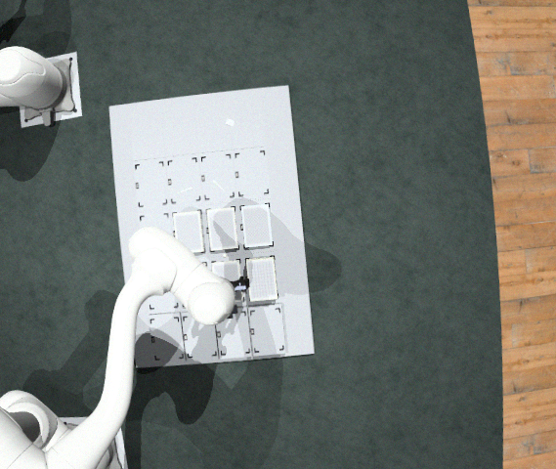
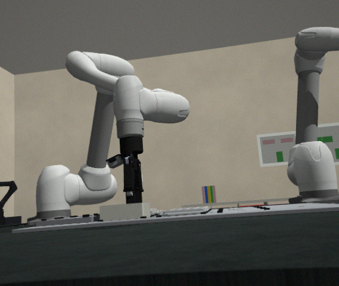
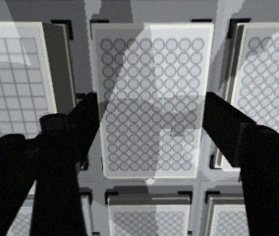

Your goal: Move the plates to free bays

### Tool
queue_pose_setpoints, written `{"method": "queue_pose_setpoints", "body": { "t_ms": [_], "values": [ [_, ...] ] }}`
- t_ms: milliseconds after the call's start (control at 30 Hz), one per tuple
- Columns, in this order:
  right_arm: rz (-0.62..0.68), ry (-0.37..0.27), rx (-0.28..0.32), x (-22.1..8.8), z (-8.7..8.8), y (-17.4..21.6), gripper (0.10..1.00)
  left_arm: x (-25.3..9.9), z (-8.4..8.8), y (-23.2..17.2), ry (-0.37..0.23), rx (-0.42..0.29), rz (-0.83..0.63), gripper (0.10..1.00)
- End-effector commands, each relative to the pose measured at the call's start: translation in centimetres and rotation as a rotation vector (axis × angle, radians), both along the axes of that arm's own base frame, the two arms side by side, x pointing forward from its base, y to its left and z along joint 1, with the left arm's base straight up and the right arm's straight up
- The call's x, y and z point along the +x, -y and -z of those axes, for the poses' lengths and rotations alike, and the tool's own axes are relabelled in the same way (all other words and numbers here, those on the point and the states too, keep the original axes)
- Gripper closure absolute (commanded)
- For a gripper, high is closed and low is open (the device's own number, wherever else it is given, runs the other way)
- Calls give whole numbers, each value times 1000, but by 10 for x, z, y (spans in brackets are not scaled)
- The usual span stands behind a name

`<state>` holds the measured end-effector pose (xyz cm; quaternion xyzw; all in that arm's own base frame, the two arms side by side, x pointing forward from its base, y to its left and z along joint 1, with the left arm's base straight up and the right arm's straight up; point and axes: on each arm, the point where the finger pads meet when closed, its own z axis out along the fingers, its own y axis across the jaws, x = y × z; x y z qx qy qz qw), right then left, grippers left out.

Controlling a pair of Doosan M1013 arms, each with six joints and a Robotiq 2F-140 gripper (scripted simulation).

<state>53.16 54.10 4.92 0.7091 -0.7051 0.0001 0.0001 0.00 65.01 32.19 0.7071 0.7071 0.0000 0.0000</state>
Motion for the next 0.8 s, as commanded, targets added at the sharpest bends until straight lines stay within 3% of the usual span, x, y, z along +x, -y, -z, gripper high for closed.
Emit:
{"method": "queue_pose_setpoints", "body": {
  "t_ms": [0, 767],
  "values": [
    [0, 1, 1, 0, 0, 0, 999, 0, -1, 0, 0, 2, 0, 98],
    [0, 1, 1, 0, 4, 0, 999, 0, -1, 0, 0, 2, 0, 98]
  ]
}}
